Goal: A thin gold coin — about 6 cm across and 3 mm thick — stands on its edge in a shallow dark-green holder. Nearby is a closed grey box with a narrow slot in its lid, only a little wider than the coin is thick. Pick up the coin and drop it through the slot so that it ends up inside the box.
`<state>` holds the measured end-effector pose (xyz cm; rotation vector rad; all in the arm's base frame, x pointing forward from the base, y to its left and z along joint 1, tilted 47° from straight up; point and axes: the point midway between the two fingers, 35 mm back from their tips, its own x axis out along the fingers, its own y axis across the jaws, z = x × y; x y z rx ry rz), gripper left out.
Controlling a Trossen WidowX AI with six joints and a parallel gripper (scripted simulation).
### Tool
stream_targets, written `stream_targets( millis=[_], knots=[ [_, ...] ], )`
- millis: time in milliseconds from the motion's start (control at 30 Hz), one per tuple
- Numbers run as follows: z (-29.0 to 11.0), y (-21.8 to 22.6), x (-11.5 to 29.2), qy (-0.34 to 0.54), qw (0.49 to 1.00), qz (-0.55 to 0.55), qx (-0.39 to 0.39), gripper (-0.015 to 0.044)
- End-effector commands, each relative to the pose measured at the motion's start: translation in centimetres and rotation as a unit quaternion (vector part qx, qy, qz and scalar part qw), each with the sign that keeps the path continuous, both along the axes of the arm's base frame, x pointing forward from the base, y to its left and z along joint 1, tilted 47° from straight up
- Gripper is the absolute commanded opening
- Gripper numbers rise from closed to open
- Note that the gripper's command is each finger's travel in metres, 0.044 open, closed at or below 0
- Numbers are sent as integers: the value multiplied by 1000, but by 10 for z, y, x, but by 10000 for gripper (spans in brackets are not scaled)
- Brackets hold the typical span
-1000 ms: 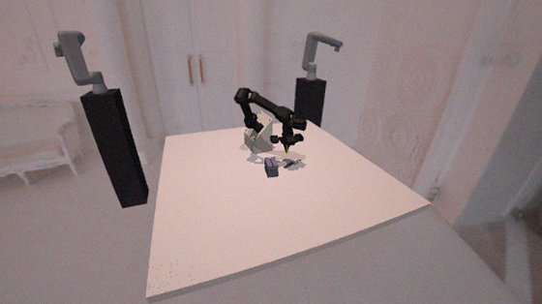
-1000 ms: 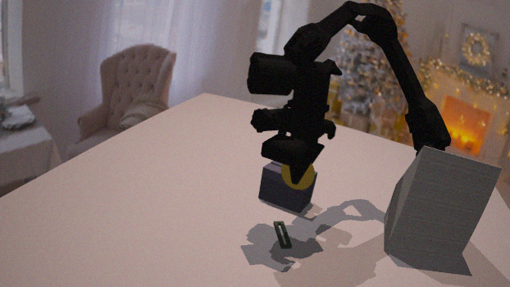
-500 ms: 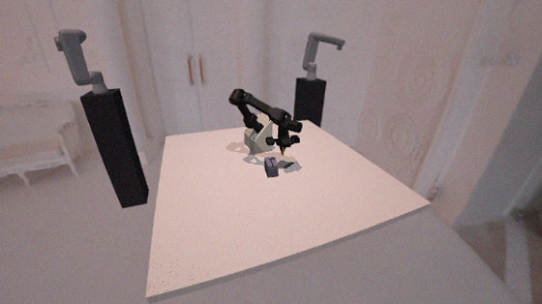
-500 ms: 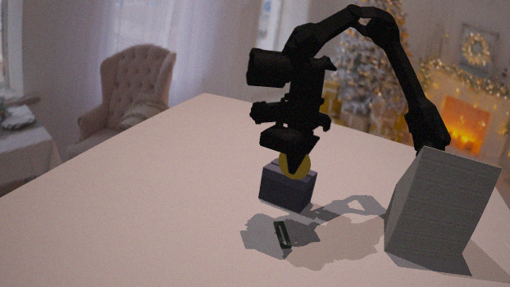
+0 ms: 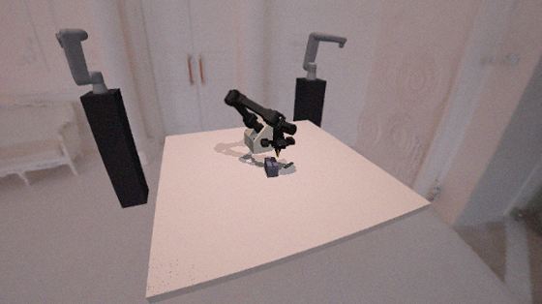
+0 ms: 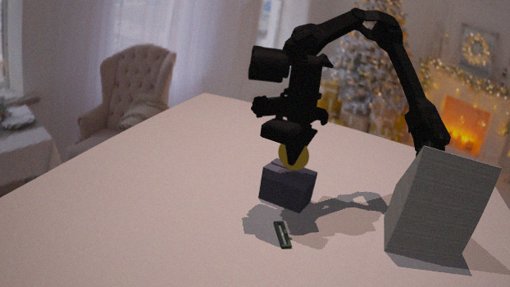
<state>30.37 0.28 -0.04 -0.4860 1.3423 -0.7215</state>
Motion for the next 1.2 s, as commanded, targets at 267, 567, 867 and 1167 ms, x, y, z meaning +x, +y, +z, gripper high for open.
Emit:
stream_targets(
  millis=[267, 567, 867, 1167],
  knots=[
    [24, -22, 5, -2, 1000, 1, -6, 0],
    [23, -23, 5, -1, 1000, -1, -5, 0],
    [24, -24, 5, -1, 1000, -1, -5, 0],
    [29, -25, 6, 1, 1000, 1, -5, 0]
  ],
)
